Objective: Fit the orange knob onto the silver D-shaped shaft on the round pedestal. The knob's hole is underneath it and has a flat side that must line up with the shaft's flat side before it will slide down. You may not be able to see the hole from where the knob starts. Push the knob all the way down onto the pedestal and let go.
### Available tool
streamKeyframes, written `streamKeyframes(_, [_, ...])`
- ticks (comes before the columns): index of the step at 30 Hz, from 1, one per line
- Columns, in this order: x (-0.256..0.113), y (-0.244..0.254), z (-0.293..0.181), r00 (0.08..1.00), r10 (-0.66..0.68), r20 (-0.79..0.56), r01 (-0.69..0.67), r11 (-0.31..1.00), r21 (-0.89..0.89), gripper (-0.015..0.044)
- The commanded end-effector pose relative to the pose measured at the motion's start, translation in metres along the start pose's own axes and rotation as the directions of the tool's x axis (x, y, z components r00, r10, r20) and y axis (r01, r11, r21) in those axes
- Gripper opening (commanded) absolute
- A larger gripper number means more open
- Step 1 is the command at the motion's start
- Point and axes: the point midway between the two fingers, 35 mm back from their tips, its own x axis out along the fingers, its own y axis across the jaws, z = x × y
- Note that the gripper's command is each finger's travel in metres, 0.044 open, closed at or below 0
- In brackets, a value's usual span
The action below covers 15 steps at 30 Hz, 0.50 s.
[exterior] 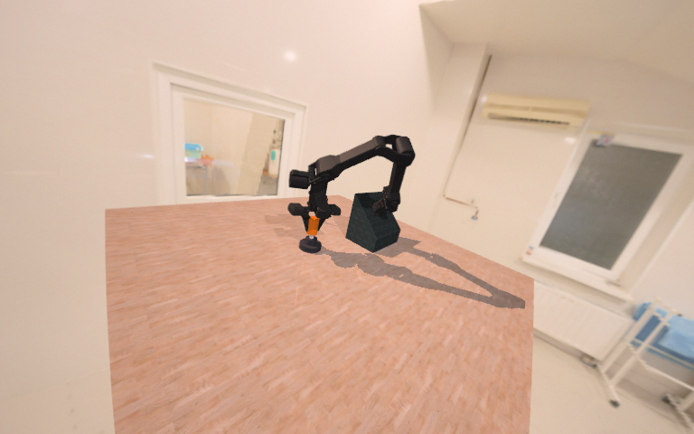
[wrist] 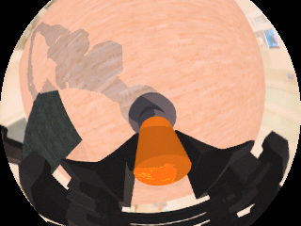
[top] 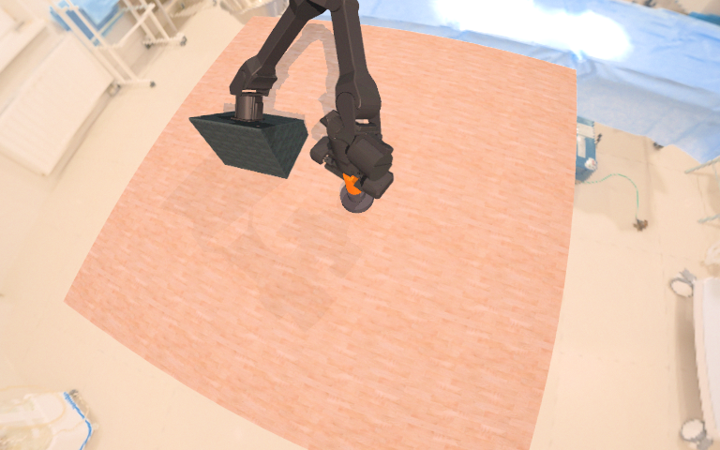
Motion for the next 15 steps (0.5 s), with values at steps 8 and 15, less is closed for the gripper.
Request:
streamKeyframes(8, [0.0021,0.0017,0.0010,1.000,-0.001,0.000,0.001,1.000,-0.008,0.0000])
streamKeyframes(15, [0.0023,0.0013,0.0009,1.000,-0.001,0.000,0.001,1.000,-0.008,0.0000])
